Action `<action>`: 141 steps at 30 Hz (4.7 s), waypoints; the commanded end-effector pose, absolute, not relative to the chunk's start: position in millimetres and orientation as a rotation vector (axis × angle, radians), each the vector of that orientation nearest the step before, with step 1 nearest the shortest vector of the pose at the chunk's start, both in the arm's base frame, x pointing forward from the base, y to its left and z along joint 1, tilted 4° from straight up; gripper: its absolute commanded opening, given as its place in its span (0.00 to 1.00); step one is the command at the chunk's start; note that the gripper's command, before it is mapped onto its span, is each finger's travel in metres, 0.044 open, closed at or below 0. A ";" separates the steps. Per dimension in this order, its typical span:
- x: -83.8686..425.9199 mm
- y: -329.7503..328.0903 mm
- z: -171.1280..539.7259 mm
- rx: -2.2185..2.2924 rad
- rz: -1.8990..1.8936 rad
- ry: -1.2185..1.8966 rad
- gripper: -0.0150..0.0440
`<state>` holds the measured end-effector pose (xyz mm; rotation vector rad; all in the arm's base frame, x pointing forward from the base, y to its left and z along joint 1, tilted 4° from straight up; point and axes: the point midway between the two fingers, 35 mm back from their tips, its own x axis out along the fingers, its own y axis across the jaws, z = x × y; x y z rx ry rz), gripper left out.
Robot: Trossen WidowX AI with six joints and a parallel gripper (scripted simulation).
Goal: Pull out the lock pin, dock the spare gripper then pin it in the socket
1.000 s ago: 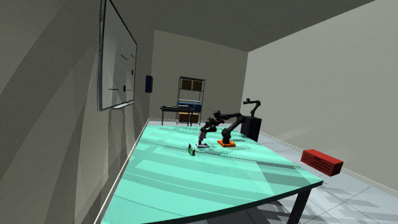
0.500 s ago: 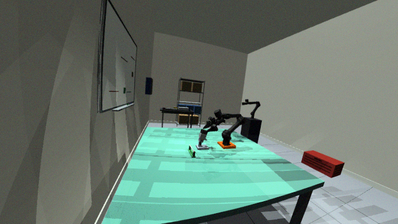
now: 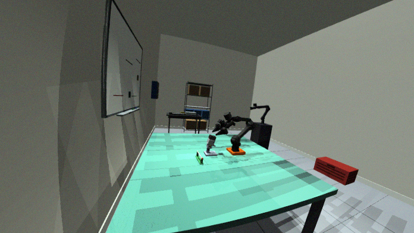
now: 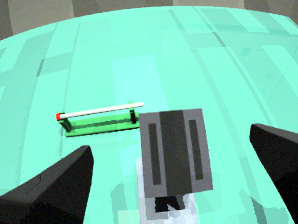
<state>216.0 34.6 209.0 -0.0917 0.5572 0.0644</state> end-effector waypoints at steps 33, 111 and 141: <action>207.5 55.9 241.5 -0.074 0.074 0.611 0.78; 379.1 143.6 145.0 -1.519 1.068 1.289 0.56; 383.7 143.8 67.7 -1.564 1.077 1.300 0.56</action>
